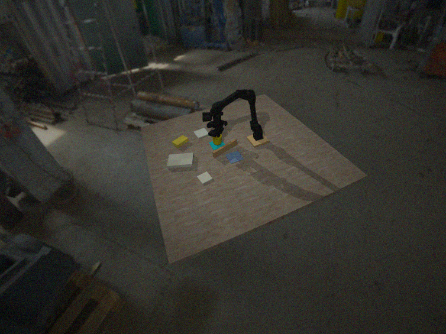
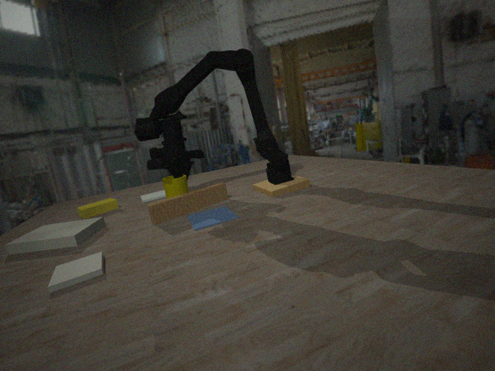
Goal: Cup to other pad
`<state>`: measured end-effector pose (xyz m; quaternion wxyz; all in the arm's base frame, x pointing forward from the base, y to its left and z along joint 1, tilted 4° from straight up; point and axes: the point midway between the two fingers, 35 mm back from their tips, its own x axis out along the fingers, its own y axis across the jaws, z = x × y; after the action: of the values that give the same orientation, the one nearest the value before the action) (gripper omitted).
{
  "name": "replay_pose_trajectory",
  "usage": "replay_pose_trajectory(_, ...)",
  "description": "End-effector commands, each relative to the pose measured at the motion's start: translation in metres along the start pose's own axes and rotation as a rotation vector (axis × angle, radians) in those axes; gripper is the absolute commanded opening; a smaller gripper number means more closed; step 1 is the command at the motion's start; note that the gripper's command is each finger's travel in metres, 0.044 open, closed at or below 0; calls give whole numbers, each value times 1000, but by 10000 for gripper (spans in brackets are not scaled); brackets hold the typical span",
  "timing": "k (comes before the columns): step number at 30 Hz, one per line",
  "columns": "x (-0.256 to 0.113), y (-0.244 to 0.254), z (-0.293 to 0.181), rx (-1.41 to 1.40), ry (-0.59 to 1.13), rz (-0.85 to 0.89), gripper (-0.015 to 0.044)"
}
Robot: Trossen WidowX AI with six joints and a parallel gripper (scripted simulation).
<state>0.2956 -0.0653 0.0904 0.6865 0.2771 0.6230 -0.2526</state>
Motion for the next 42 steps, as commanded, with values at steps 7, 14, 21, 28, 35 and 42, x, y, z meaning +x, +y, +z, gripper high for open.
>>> replay_pose_trajectory(7,12,0,-1,-4,4,2,0)
replay_pose_trajectory(14,9,0,-1,0,1,-1,0)
replay_pose_trajectory(21,9,0,-1,0,1,-1,53)
replay_pose_trajectory(28,9,0,-1,0,1,-1,147)
replay_pose_trajectory(35,5,0,0,-1,1,0,147)
replay_pose_trajectory(42,-5,0,0,-1,2,0,147)
